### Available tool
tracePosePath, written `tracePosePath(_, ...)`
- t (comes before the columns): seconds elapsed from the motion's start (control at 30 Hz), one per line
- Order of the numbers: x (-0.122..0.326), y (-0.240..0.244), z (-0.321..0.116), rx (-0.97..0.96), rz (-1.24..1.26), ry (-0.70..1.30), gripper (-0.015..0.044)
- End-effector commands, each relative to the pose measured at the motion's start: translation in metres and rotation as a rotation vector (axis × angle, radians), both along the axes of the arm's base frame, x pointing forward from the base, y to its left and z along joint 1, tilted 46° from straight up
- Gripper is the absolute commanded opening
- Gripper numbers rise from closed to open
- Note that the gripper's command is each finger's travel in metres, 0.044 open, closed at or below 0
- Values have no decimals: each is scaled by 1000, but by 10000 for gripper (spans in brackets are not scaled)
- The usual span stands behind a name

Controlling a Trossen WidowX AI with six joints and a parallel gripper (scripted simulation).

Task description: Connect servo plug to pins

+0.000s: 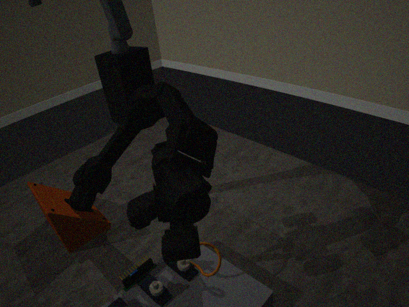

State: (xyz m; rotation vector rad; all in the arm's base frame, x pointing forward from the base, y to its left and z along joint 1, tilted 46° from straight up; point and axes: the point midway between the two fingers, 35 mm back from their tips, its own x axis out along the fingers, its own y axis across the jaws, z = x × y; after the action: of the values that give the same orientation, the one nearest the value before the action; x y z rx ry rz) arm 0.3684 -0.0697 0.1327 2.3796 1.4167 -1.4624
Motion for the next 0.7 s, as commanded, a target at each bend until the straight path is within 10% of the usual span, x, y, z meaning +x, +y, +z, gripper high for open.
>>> tracePosePath(0.0,-8,-6,-6,-22,82,-74,0)
tracePosePath(0.67,-43,-27,-30,-118,500,-465,0)
